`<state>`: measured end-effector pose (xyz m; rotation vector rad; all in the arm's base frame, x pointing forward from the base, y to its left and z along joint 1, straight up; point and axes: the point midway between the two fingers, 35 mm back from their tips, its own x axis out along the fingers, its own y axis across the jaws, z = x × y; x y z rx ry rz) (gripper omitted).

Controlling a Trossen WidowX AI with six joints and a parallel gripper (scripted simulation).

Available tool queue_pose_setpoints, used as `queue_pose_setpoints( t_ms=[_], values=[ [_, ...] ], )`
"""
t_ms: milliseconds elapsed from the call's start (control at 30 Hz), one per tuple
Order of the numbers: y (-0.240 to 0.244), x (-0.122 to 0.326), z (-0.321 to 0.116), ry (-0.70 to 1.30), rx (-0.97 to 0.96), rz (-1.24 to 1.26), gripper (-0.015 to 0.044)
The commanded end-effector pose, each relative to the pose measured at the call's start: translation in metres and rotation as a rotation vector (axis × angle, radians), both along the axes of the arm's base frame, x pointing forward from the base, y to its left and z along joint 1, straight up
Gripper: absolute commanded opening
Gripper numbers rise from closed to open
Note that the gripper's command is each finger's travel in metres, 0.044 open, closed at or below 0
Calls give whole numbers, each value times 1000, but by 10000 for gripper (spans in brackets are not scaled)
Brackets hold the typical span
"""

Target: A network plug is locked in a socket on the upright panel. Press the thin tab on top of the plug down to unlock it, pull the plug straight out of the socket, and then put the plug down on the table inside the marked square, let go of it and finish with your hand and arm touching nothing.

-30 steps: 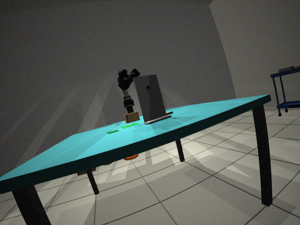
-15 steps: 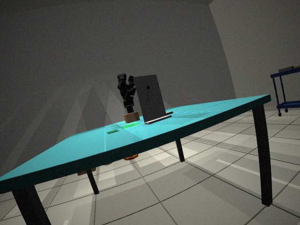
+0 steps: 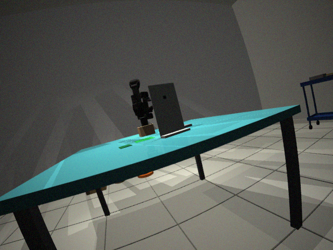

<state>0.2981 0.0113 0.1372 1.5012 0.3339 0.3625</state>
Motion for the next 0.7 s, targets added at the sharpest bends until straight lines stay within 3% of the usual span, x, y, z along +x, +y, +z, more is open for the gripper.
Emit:
queue_pose_setpoints(
  t_ms=[0, 667],
  values=[
    [2, -4, -2, 15, 33, 16, 156],
    [14, 55, 0, 10, 34, 16, 156]
  ],
)
